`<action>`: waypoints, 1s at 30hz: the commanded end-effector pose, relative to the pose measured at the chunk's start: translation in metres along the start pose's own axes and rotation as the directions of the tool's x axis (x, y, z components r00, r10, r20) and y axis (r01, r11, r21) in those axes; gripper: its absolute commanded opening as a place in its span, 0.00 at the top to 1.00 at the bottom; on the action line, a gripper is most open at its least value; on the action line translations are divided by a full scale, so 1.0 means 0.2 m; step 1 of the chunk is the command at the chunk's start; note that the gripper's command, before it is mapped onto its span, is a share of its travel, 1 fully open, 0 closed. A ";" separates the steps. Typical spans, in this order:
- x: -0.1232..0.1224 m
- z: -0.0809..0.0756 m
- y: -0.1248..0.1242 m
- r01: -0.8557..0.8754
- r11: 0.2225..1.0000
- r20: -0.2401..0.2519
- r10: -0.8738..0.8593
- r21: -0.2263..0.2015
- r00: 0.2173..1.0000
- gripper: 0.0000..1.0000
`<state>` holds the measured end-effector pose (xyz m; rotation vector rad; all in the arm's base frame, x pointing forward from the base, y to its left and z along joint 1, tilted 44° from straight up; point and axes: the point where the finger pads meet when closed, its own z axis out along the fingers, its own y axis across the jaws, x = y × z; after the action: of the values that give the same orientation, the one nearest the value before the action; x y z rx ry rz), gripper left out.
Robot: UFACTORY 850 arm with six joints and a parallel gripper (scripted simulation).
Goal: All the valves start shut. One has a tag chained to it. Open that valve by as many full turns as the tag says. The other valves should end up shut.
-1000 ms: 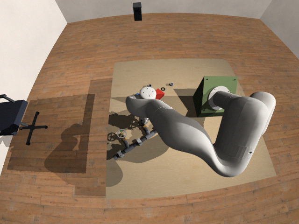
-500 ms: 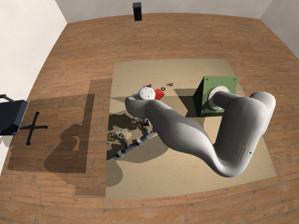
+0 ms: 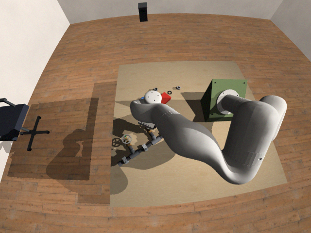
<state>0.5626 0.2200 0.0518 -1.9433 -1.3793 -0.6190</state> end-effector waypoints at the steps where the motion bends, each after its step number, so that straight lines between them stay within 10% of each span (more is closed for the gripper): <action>1: 0.00 0.00 0.00 0.181 0.983 -0.030 -0.182 -0.032 0.983 1.00; 20: 0.00 0.00 0.00 0.368 0.929 -0.023 -0.369 -0.038 0.929 1.00; 21: 0.00 0.00 0.00 0.368 0.929 -0.023 -0.369 -0.038 0.929 0.00; 30: 0.00 0.00 0.00 0.368 0.929 -0.023 -0.369 -0.038 0.929 0.00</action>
<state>0.5626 0.2203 0.0523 -1.6984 -1.7424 -0.8441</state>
